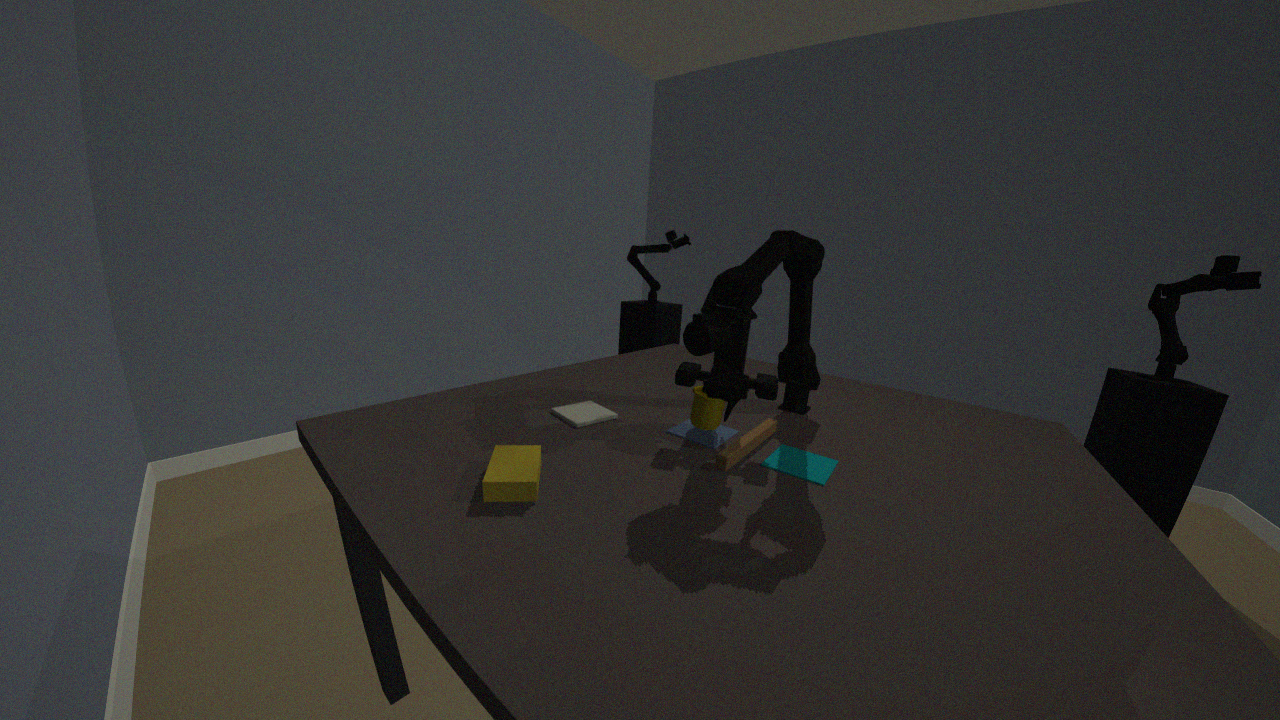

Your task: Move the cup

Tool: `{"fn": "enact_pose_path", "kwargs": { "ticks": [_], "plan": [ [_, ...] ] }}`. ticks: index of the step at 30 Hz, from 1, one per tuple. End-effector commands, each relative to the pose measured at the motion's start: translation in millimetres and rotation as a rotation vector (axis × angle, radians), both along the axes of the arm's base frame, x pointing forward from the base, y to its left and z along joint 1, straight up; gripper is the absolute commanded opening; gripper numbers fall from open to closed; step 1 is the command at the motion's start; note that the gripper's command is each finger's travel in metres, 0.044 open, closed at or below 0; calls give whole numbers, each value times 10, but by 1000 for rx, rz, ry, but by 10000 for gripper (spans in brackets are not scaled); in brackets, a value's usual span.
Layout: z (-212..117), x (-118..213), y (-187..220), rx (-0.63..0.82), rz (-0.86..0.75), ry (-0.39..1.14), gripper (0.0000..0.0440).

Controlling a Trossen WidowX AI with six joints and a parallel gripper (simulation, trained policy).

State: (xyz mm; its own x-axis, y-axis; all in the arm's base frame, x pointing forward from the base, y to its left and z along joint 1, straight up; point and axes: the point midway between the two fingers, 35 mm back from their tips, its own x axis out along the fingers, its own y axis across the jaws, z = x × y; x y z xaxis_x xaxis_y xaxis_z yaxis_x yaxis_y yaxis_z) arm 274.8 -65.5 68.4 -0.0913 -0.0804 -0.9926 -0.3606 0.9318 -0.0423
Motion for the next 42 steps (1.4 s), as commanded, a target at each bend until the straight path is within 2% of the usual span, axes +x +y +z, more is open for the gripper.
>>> {"fn": "enact_pose_path", "kwargs": {
  "ticks": [1, 20, 42],
  "plan": [
    [111, 30, 21, 9, 27, -19, 11],
    [559, 177, 291, 18, 120, -95, 6],
    [665, 322, 959, 28, 239, -192, 0]
  ]
}}
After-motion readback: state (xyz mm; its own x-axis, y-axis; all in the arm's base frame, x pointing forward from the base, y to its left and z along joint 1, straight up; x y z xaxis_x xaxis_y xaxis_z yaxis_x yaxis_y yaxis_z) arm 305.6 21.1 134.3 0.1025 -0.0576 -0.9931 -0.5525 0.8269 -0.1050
